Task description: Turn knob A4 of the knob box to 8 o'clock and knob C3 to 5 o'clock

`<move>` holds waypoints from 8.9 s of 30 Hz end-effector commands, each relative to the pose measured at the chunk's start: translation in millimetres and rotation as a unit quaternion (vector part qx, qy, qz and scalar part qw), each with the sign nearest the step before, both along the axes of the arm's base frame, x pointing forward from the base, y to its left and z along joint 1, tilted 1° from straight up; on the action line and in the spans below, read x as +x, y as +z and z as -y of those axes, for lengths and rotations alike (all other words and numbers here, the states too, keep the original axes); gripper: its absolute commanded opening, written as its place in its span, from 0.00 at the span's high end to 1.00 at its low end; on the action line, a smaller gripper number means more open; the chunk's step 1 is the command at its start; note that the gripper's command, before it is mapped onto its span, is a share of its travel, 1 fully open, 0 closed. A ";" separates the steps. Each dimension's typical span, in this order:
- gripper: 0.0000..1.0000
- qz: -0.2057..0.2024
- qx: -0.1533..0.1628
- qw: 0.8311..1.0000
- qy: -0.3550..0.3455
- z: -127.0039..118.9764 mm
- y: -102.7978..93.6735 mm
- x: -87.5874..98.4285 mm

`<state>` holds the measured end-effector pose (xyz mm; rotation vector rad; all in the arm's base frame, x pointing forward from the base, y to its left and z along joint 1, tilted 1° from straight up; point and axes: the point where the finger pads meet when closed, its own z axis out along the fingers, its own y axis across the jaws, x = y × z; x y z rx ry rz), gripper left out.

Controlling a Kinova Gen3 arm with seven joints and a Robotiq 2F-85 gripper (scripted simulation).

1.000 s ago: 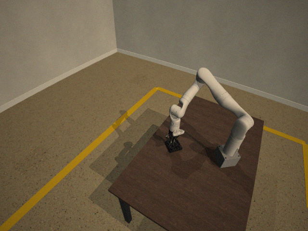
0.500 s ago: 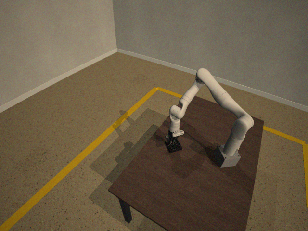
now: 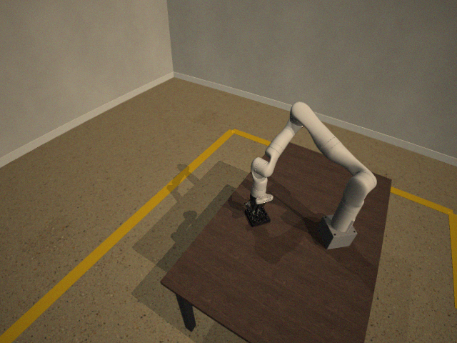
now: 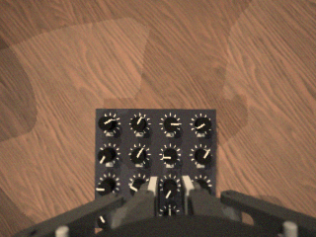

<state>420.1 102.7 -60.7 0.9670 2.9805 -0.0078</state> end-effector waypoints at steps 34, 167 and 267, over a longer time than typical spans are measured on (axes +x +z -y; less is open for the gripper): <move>0.92 0.001 0.000 1.000 0.000 -0.2 0.5 0.4; 0.92 0.004 0.003 0.886 -0.464 -0.3 0.5 0.4; 0.81 0.006 0.005 0.676 -0.737 -0.3 0.5 0.4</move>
